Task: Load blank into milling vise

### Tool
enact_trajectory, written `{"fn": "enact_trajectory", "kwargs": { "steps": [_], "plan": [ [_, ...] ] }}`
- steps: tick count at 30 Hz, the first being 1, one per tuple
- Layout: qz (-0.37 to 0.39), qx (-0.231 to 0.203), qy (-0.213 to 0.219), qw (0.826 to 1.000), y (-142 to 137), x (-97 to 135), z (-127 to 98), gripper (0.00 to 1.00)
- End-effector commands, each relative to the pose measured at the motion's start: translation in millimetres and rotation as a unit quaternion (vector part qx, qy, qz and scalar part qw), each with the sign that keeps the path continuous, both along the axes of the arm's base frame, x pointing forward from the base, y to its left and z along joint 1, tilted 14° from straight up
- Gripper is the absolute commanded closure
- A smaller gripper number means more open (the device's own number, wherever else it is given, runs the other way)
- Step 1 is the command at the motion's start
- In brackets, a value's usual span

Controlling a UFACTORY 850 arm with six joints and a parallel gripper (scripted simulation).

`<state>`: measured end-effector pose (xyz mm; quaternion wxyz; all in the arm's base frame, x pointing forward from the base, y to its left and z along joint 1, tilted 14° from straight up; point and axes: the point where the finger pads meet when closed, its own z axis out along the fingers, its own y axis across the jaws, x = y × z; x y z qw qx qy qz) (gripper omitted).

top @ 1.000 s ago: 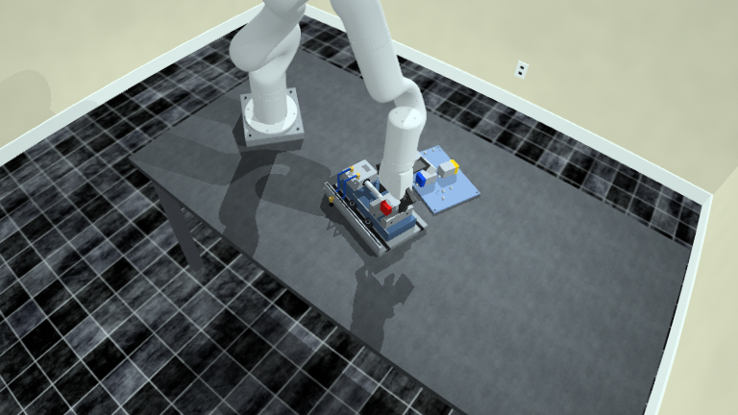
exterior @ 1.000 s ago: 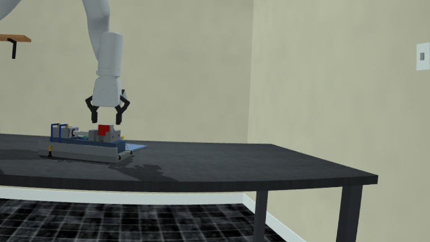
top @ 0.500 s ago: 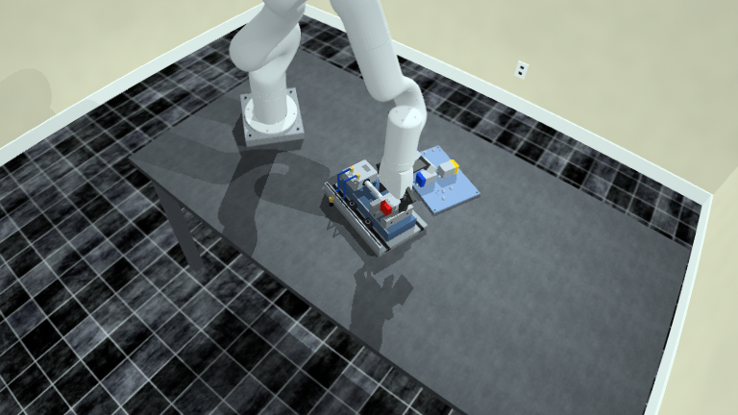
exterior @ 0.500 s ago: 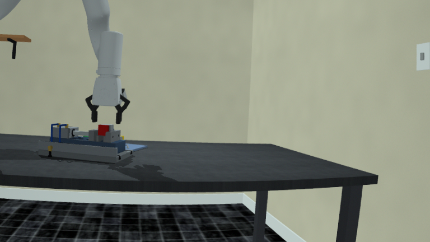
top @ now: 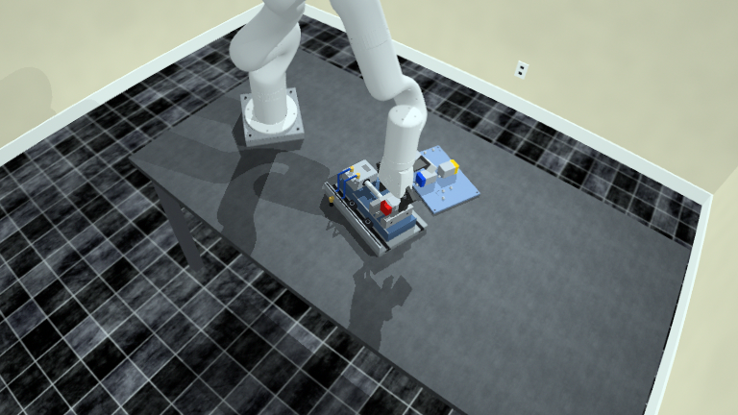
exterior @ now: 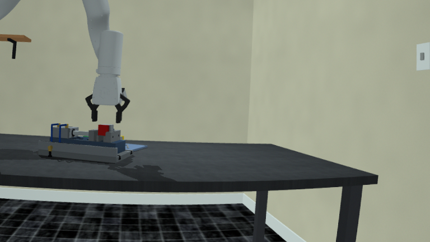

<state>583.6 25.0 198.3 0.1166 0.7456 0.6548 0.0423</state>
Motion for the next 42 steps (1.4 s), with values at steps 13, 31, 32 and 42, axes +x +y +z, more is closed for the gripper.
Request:
{"fn": "enact_trajectory", "kwargs": {
  "steps": [13,31,32,42],
  "plan": [
    [0.000,0.000,-0.001,1.000,0.4,0.1,3.3,0.00],
    [0.000,0.000,-0.001,1.000,1.0,-0.8,7.7,0.00],
    [0.000,0.000,-0.001,1.000,1.0,-0.9,8.1,0.00],
    [0.000,0.000,-0.001,1.000,2.5,-3.6,20.2,0.00]
  ]
}}
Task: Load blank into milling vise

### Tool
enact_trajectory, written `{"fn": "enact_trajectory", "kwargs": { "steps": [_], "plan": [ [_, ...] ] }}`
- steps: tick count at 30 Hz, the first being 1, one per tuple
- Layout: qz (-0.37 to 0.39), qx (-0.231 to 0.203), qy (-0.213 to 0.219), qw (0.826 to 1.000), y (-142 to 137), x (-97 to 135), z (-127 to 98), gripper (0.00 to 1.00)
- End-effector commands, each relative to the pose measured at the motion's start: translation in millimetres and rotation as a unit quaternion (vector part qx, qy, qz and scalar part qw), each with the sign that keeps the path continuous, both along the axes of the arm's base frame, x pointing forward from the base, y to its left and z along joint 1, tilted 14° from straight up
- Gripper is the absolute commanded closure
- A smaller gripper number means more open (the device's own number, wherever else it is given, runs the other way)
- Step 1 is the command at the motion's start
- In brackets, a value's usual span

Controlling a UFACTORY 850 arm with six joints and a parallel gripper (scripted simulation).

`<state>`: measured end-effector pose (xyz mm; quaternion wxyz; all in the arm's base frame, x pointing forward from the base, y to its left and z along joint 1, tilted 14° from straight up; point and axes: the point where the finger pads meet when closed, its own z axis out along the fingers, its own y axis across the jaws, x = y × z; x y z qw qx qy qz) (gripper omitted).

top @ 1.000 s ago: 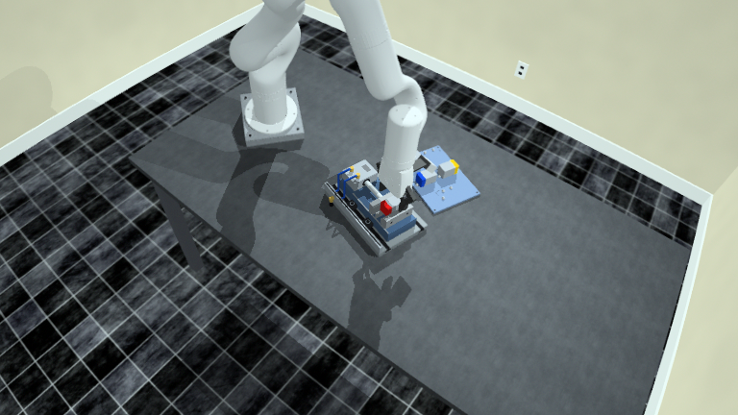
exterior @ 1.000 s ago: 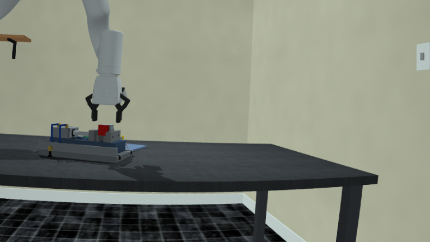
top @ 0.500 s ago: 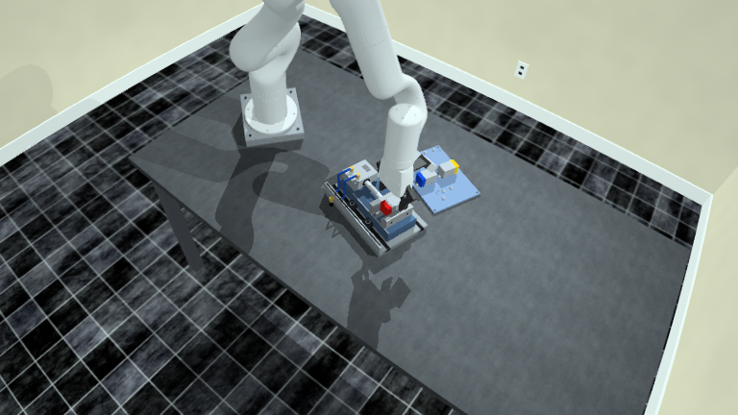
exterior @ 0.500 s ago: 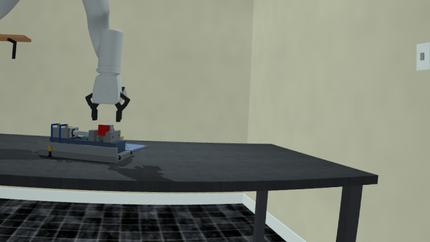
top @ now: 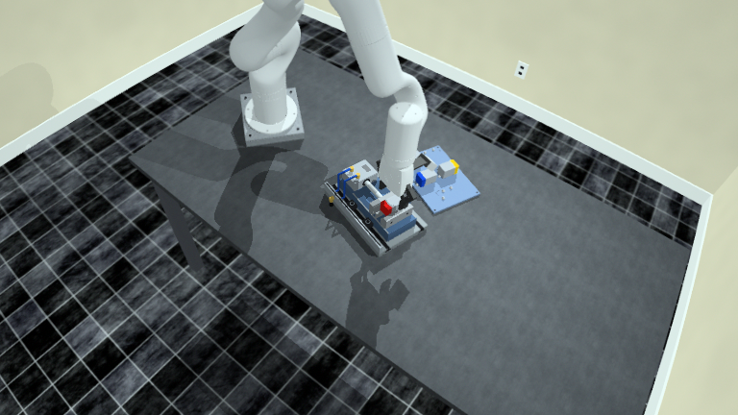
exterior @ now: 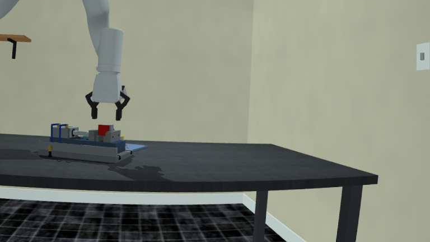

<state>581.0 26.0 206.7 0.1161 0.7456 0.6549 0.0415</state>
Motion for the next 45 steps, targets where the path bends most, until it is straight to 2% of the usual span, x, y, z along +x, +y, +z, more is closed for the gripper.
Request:
{"fn": "enact_trajectory", "kwargs": {
  "steps": [1,8,15,25,45],
  "plan": [
    [0.000,0.000,-0.002,1.000,2.2,-2.3,17.6,0.00],
    [0.000,0.000,-0.002,1.000,7.2,-11.5,58.3,0.00],
    [0.000,0.000,-0.002,1.000,7.2,-11.5,58.3,0.00],
    [0.000,0.000,-0.002,1.000,11.7,-19.5,94.9,0.00],
    [0.000,0.000,-0.002,1.000,10.5,-17.3,85.4,0.00]
  ]
}}
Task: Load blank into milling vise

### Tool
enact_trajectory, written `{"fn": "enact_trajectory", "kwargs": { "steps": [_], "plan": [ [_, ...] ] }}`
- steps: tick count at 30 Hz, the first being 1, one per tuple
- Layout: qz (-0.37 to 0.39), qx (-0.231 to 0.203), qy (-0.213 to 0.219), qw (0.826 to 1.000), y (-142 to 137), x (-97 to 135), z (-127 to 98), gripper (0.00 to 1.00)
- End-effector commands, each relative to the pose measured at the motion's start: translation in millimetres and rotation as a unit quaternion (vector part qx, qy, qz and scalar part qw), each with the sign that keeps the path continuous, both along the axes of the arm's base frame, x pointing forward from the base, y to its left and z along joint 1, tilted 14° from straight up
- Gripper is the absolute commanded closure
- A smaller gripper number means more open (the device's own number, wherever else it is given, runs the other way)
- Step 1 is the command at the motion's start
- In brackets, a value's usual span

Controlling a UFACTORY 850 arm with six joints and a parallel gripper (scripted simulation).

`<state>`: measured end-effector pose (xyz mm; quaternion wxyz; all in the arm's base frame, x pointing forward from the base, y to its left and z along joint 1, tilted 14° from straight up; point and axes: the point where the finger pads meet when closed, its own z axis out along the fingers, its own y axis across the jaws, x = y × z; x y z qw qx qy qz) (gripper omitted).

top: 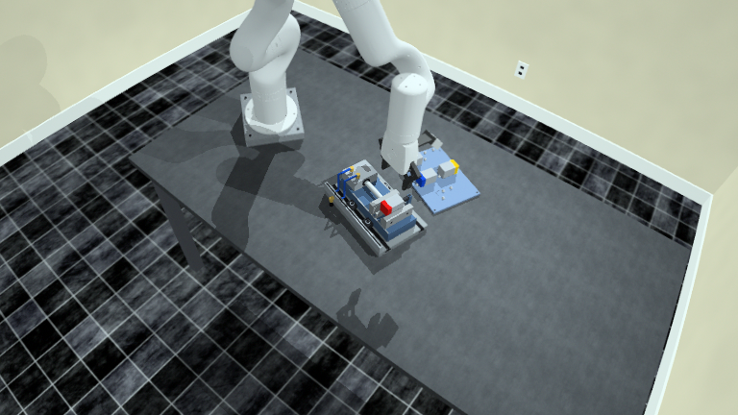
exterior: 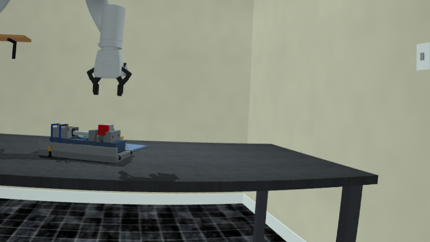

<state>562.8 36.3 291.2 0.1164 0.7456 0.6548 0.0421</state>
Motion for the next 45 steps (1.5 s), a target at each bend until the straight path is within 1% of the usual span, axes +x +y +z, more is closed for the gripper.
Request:
{"fn": "enact_trajectory", "kwargs": {
  "steps": [1,14,45],
  "plan": [
    [0.000,0.000,-0.001,1.000,0.2,0.8,0.9,0.00],
    [0.000,0.000,-0.001,1.000,-0.5,1.9,-4.1,0.00],
    [0.000,0.000,-0.001,1.000,-0.9,2.6,-7.5,0.00]
  ]
}}
